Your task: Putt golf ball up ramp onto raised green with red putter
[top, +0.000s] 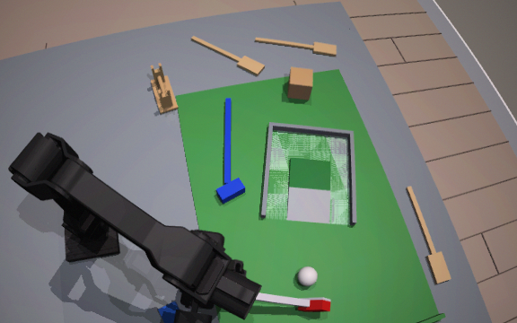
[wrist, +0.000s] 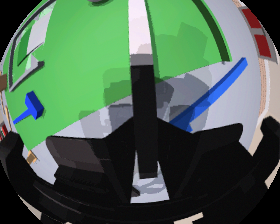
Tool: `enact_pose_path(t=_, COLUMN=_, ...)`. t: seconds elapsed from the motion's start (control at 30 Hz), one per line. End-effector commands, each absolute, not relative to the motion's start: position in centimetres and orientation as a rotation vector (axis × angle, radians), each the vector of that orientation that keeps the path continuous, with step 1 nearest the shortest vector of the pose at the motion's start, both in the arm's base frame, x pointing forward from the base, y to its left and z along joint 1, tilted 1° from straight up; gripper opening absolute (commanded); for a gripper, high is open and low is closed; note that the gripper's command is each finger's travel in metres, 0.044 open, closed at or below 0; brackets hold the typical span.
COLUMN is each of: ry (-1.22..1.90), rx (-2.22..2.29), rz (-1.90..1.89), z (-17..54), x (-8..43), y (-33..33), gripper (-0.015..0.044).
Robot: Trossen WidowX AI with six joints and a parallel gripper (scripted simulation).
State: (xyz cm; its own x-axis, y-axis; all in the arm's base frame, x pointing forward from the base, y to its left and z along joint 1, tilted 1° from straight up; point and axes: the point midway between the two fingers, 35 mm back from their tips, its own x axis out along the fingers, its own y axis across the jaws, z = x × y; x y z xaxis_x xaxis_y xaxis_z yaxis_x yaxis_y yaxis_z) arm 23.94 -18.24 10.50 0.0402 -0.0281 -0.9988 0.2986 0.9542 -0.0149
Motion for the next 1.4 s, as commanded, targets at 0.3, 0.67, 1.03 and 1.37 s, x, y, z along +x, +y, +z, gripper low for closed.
enact_pose_path(t=0.3, ry=1.508, rx=0.212, rz=-0.222, z=10.6, x=26.8, y=-6.8, gripper=0.0000)
enact_pose_path(t=0.67, ry=1.508, rx=0.212, rz=-0.222, z=14.8, x=26.7, y=-6.8, gripper=0.0000)
enact_pose_path(t=1.03, ry=1.514, rx=0.212, rz=-0.216, z=15.6, x=26.5, y=-6.7, gripper=0.0000)
enact_pose_path(t=1.37, ry=1.514, rx=0.212, rz=-0.216, z=15.6, x=26.5, y=-6.7, gripper=0.0000)
